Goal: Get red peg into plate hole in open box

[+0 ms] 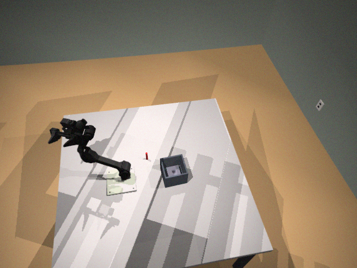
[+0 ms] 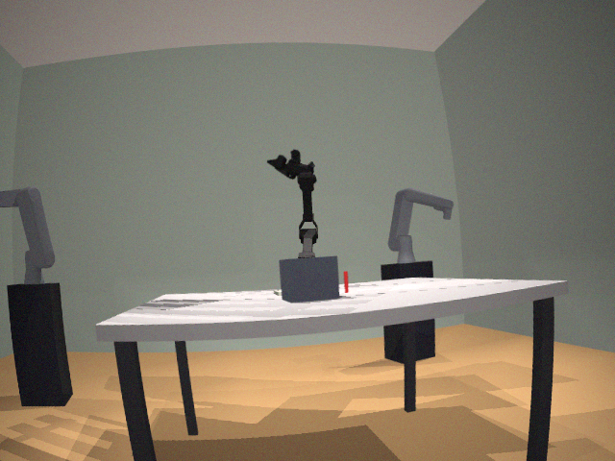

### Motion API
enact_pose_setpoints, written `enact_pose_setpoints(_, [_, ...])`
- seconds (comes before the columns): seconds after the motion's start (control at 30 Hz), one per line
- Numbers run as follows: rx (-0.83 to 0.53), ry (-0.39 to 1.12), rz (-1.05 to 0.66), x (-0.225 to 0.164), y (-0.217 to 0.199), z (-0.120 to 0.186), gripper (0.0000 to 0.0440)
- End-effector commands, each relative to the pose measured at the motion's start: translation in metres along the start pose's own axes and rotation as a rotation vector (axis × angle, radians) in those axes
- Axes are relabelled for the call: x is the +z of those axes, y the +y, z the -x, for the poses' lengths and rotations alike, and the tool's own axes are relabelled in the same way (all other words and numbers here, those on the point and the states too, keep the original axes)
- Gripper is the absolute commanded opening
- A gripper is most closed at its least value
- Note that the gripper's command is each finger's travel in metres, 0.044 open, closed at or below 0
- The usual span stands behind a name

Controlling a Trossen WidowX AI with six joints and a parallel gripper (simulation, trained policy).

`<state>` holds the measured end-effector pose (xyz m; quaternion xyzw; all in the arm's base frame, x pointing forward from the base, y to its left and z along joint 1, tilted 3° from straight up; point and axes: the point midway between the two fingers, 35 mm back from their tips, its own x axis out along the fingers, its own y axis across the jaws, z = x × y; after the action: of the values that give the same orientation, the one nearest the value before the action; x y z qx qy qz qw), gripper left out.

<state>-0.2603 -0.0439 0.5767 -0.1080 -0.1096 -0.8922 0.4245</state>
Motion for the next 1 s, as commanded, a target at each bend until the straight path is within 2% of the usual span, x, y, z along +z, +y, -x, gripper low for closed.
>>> enact_pose_setpoints(0.0, [-0.016,-0.038,-0.005,0.008,0.004,0.006,0.0429])
enact_pose_setpoints(0.5, [-0.073,-0.215,-0.004,0.045,0.029,0.037,0.043])
enact_pose_setpoints(0.97, [-0.069,-0.334,0.078,0.068,0.063,0.058,0.044])
